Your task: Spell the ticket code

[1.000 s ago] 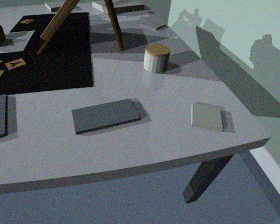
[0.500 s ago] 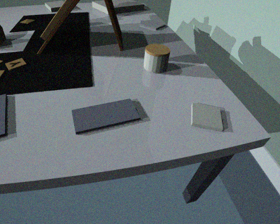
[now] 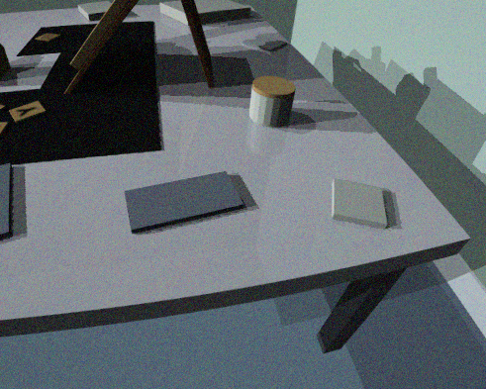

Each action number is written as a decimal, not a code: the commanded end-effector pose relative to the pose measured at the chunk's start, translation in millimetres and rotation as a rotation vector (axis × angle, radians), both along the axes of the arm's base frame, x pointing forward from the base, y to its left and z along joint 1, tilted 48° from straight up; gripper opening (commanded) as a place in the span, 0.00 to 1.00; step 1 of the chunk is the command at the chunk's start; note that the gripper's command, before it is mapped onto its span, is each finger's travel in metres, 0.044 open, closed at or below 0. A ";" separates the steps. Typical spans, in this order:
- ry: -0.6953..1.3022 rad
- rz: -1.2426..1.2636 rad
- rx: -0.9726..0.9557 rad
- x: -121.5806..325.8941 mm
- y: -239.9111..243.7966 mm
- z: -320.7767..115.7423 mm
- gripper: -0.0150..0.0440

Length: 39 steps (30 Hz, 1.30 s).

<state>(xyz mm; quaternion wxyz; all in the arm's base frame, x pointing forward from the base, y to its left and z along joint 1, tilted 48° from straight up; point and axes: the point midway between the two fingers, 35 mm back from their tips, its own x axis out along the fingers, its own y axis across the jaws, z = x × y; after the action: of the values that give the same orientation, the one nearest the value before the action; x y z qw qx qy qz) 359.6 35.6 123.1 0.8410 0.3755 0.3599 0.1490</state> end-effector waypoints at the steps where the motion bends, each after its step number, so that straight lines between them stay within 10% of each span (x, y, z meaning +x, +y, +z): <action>1: -0.004 0.001 -0.001 0.1 -1.9 -1.0 0.25; 39: -0.004 0.001 -0.001 0.0 -15.0 -15.0 0.25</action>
<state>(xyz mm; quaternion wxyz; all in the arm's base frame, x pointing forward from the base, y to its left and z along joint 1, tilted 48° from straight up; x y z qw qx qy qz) 359.5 22.2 108.7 0.8412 0.3751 0.3600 0.1488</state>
